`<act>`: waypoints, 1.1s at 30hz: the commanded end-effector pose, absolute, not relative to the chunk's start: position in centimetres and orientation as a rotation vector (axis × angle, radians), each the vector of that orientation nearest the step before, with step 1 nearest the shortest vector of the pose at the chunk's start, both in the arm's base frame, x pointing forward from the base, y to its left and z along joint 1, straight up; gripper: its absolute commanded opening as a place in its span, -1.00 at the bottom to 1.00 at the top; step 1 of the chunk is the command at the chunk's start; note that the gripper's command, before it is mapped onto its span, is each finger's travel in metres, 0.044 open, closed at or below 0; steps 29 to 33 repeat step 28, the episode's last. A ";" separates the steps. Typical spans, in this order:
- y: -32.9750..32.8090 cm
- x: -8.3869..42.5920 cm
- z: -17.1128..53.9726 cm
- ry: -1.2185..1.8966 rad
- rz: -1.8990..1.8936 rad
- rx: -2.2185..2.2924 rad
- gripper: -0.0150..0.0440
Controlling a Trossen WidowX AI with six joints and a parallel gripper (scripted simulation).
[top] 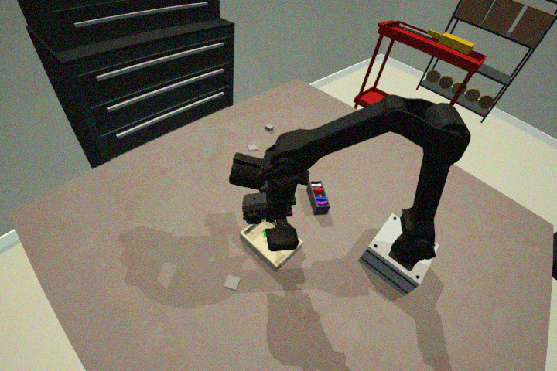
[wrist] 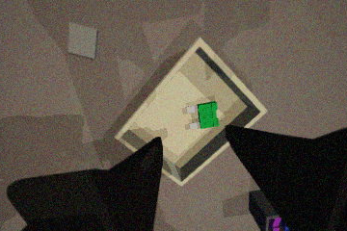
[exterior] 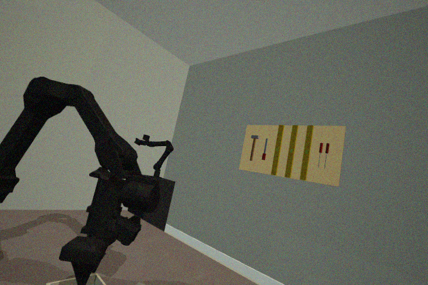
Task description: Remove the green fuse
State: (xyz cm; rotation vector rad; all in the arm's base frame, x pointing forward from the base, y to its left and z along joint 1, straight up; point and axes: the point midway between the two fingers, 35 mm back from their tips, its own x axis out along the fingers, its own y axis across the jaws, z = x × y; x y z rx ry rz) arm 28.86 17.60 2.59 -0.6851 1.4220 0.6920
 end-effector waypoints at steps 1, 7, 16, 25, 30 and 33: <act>17.6 28.9 3.8 1.422 0.691 -0.685 0.63; 17.5 28.7 6.3 1.423 0.689 -0.683 0.63; 17.5 28.7 6.1 1.423 0.692 -0.686 0.63; 17.5 28.7 6.1 1.423 0.692 -0.686 0.63; 17.5 28.7 6.1 1.423 0.692 -0.686 0.63; 17.5 28.7 6.1 1.423 0.692 -0.686 0.63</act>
